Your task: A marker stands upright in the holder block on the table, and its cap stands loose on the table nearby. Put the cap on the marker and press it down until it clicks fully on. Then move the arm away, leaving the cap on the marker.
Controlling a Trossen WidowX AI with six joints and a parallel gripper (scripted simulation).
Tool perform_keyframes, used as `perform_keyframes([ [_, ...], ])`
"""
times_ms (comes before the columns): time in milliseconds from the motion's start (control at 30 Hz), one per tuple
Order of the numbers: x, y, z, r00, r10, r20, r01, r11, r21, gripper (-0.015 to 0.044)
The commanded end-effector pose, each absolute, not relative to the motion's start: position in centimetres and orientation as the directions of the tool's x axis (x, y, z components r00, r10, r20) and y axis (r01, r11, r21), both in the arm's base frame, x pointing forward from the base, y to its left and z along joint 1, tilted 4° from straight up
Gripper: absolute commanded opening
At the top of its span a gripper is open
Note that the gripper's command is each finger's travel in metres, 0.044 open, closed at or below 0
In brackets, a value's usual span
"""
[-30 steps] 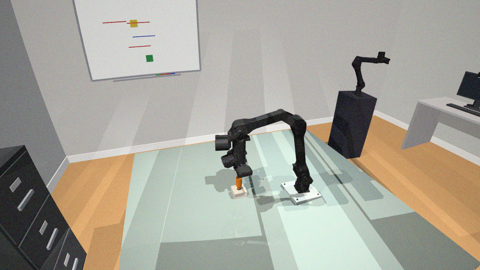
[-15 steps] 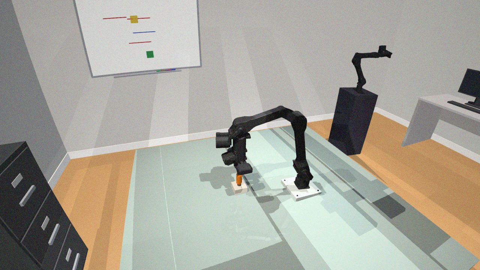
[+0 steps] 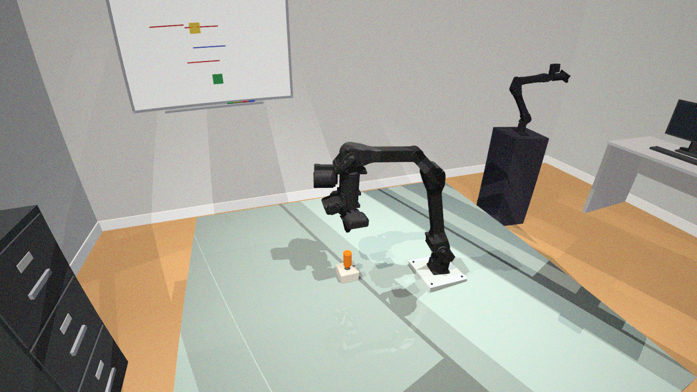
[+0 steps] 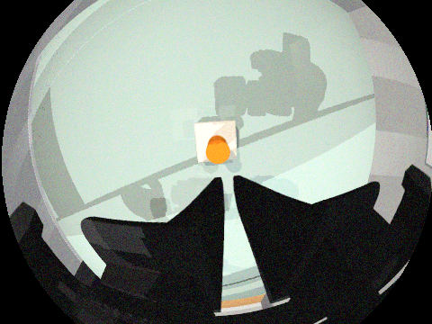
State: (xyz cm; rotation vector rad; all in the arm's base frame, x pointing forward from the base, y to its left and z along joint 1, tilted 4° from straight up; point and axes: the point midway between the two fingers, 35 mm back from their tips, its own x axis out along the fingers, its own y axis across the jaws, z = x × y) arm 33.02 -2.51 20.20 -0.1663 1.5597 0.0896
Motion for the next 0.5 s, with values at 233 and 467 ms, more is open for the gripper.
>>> perform_keyframes([
  [233, 33.02, -2.46, 20.50, 0.011, -0.049, -0.999, -0.160, 0.986, -0.050, 0.0289],
  [467, 33.02, -2.46, 20.50, 0.011, -0.049, -0.999, -0.160, 0.986, -0.050, 0.0440],
])
